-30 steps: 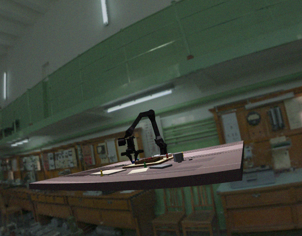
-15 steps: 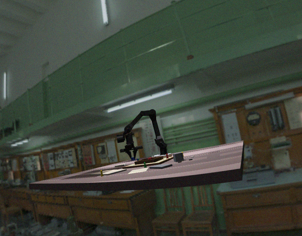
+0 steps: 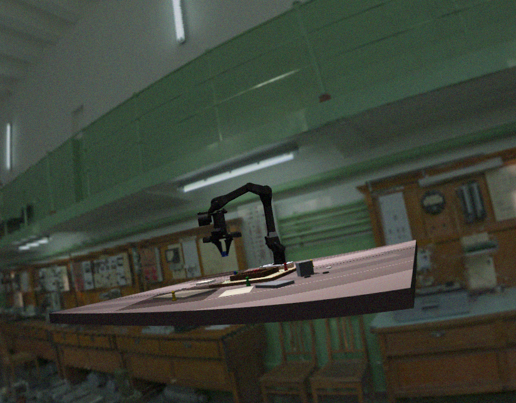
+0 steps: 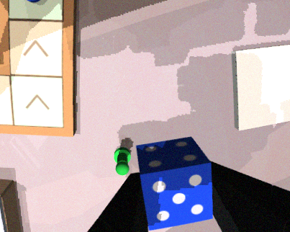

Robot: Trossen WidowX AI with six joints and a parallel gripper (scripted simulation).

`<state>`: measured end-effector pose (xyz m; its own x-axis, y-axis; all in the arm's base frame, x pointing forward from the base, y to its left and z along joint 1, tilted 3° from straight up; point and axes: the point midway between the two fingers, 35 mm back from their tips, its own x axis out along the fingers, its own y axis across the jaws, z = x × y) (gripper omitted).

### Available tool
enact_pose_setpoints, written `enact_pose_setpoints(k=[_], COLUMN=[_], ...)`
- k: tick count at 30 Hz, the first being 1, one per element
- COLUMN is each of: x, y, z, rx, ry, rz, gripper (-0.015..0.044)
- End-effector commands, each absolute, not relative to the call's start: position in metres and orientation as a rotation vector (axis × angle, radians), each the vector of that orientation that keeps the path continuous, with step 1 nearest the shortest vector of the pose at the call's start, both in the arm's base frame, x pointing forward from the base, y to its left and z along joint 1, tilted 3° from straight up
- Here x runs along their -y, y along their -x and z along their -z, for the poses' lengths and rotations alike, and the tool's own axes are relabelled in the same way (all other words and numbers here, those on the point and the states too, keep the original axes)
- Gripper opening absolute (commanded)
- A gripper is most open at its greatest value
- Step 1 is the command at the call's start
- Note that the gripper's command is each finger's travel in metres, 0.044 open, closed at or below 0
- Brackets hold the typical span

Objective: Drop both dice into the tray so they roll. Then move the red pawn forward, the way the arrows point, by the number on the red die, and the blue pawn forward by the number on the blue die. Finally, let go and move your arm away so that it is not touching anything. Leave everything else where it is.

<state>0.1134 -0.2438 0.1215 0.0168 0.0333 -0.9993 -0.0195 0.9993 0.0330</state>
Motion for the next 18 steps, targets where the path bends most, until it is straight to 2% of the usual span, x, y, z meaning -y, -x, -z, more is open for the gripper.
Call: enact_pose_setpoints(k=[1,18], x=[0.243,0.209], y=[-0.114,-0.185], z=[-0.128,-0.119], rx=[-1.554,-1.551], ry=[-0.007,-0.056], rz=[-0.044,0.002], gripper=[0.0,0.0])
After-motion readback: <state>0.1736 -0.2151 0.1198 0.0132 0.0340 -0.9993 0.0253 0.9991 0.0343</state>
